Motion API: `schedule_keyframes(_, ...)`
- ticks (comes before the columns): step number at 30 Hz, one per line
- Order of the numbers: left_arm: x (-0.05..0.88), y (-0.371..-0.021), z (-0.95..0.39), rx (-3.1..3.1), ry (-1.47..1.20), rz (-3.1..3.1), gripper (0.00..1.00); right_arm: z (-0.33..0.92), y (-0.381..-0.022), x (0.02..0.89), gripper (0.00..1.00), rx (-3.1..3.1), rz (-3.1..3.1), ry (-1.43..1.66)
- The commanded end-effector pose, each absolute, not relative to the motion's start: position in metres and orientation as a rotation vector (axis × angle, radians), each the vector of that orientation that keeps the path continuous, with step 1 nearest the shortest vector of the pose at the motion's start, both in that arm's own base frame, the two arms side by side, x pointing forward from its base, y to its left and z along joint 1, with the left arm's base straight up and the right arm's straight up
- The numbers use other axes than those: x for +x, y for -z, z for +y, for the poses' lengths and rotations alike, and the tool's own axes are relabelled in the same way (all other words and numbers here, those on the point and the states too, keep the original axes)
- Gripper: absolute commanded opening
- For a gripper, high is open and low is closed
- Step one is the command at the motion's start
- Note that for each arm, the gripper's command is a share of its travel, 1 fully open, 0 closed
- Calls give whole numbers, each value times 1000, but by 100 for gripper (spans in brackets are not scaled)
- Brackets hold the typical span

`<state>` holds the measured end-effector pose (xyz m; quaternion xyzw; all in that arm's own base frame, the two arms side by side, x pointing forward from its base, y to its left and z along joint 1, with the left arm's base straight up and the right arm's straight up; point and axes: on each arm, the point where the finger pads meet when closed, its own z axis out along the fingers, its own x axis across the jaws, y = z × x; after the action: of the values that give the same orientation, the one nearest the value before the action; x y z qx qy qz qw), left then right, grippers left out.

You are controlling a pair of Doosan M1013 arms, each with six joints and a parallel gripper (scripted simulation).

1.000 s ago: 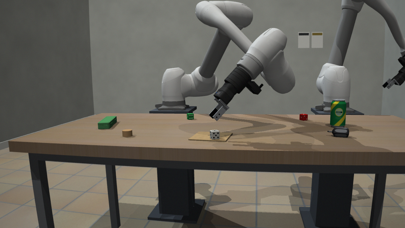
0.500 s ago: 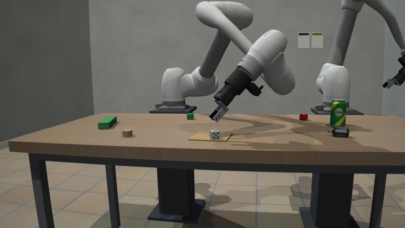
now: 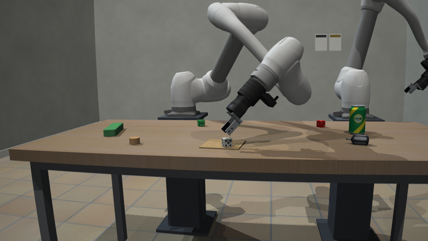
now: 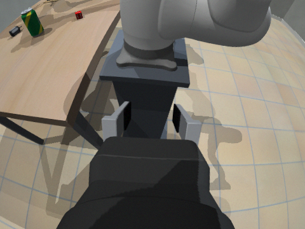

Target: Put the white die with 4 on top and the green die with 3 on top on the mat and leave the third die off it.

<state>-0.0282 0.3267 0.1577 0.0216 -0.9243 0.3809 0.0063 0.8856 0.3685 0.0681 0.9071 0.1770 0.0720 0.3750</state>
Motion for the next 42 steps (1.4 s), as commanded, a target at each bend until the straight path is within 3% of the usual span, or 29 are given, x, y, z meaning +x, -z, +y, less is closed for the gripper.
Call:
schedule_keyframes(1, -32, -159, 323, 73, -1194, -2882, 100, 369, -59, 885, 87, 2320, 453, -187)
schedule_keyframes(22, -32, -159, 323, 73, -1194, -2882, 100, 369, -31, 885, 87, 2320, 453, -187)
schedule_keyframes(42, -32, -159, 323, 73, -1194, -2882, 100, 369, -27, 885, 87, 2320, 453, -187)
